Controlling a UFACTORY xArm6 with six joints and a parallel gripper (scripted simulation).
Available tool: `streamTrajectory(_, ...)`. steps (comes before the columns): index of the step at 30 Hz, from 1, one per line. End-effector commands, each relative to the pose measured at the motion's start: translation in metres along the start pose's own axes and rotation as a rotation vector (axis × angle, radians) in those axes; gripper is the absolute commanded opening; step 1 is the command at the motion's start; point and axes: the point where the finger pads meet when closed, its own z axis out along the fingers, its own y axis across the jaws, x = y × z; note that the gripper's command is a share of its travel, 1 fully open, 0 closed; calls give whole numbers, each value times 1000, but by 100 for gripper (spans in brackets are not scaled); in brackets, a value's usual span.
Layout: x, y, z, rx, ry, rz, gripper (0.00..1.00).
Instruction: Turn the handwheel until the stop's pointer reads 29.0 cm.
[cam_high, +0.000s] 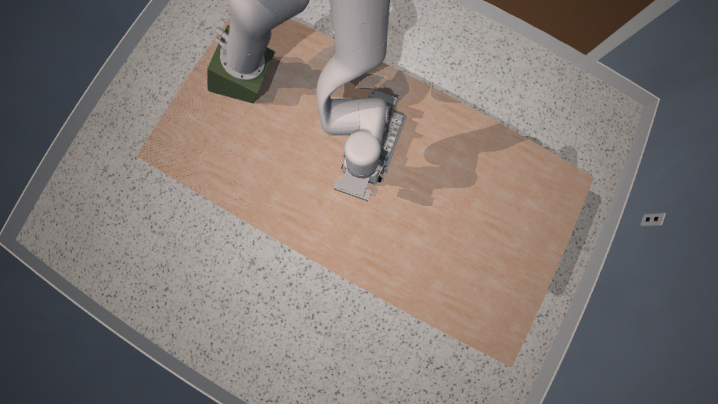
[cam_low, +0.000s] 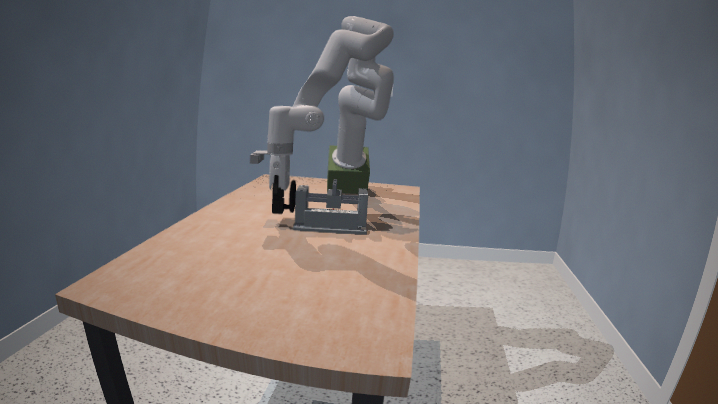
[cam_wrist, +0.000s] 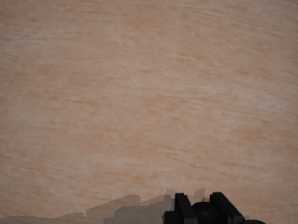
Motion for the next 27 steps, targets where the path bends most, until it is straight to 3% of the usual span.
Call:
streamTrajectory(1,1,-7,-8,-4,2,2,6)
streamTrajectory(13,1,-13,-32,-4,2,2,6)
streamTrajectory(27,1,6,-57,-4,2,2,6)
